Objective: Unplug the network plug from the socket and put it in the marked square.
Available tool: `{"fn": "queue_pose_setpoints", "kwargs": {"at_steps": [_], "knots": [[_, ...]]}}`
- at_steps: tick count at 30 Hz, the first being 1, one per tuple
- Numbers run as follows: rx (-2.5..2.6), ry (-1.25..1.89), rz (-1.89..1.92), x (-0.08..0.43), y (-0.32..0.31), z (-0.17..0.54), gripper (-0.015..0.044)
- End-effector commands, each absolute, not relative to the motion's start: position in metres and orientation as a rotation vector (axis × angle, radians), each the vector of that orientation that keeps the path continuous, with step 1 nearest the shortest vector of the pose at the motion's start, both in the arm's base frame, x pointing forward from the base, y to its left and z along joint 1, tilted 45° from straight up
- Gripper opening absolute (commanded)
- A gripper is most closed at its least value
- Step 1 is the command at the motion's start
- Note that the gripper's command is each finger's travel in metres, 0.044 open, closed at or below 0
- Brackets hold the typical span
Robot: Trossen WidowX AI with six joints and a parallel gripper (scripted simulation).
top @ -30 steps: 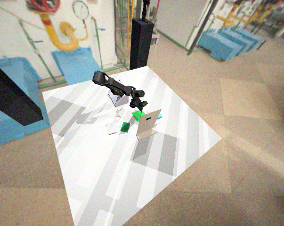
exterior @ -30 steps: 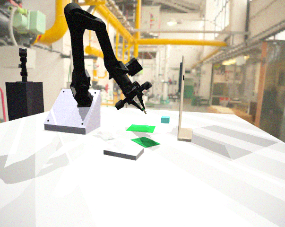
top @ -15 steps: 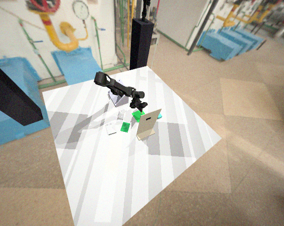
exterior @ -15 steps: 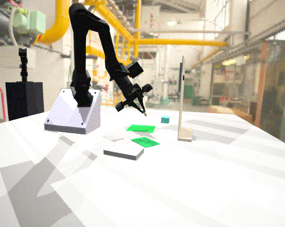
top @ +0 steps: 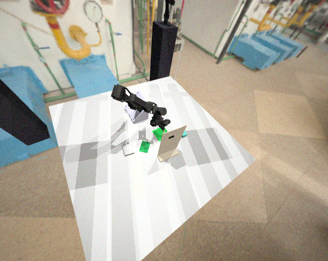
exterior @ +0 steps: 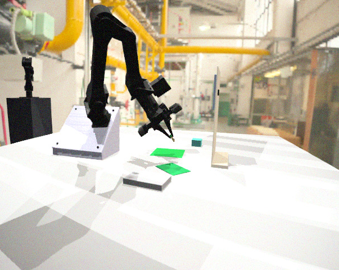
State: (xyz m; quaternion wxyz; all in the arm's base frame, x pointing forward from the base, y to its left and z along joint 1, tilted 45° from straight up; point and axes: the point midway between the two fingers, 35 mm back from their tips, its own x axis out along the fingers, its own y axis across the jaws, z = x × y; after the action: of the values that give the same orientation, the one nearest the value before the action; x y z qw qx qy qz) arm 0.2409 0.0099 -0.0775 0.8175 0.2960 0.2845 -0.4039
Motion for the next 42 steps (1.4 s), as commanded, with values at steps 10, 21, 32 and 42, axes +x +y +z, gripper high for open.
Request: {"fn": "queue_pose_setpoints", "kwargs": {"at_steps": [10,21,32,42], "knots": [[0.618,0.619,-0.866,0.237,0.000,-0.089,0.0000],[0.617,0.618,-0.866,0.235,-0.008,-0.096,0.0000],[0.615,0.616,-0.866,0.234,-0.015,-0.101,0.0000],[0.613,0.614,-0.866,0.232,-0.020,-0.105,0.0000]]}}
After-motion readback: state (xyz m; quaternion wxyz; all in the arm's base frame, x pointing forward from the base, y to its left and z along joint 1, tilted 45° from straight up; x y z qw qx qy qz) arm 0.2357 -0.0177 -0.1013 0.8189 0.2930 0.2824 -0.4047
